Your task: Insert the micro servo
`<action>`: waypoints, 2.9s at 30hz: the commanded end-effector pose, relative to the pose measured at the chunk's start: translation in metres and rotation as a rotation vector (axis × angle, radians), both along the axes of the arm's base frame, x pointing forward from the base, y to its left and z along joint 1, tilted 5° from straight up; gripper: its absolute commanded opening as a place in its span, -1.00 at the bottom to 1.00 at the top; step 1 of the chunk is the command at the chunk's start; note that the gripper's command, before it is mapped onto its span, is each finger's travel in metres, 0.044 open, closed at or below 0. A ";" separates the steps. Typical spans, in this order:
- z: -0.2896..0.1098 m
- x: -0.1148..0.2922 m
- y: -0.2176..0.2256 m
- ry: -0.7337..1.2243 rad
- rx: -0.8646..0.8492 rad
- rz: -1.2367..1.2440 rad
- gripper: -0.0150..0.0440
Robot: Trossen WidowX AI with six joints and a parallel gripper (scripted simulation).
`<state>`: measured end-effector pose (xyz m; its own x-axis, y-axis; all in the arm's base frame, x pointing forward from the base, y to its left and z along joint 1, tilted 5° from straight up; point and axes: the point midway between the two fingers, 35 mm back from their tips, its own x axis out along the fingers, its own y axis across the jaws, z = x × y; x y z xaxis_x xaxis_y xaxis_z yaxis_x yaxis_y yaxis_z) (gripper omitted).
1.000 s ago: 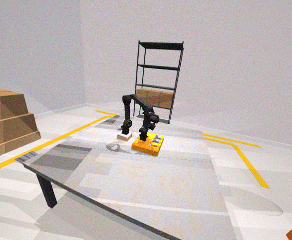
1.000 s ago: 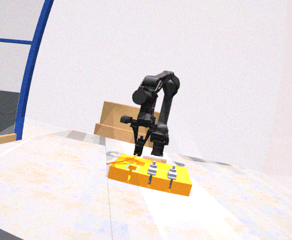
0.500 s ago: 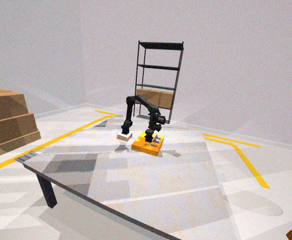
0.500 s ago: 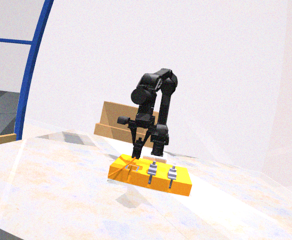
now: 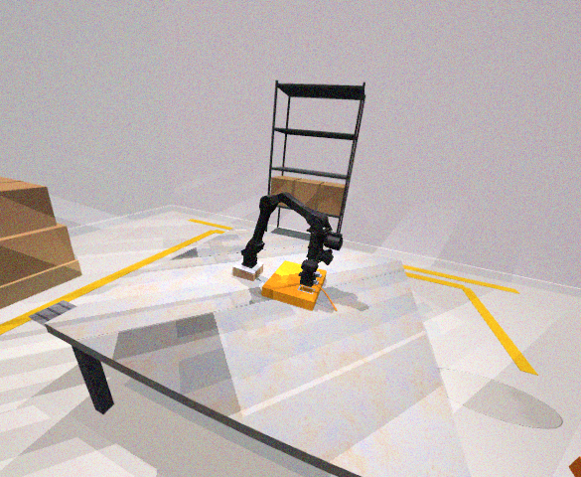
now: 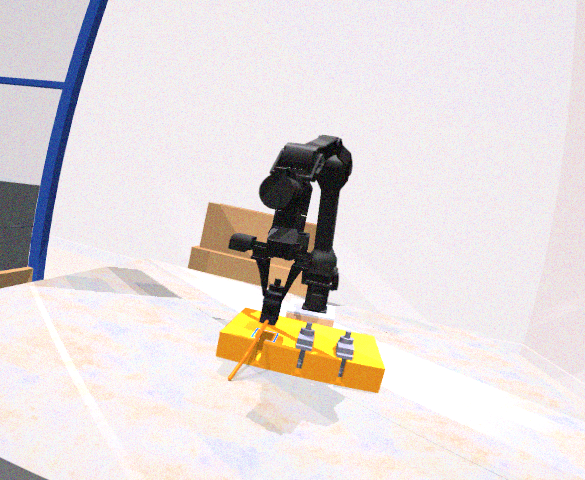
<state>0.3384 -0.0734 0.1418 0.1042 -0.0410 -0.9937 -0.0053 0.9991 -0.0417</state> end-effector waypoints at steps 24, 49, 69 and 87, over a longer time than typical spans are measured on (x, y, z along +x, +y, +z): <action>-0.018 0.006 -0.001 -0.002 -0.002 -0.005 -0.49; -0.038 0.008 -0.002 -0.002 -0.002 -0.005 -0.49; -0.058 0.010 -0.003 -0.002 -0.002 -0.005 -0.49; -0.066 0.010 -0.003 -0.001 -0.002 -0.005 0.13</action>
<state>0.3488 -0.0764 0.0753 0.1047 -0.0425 -0.9936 -0.0014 0.9991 -0.0428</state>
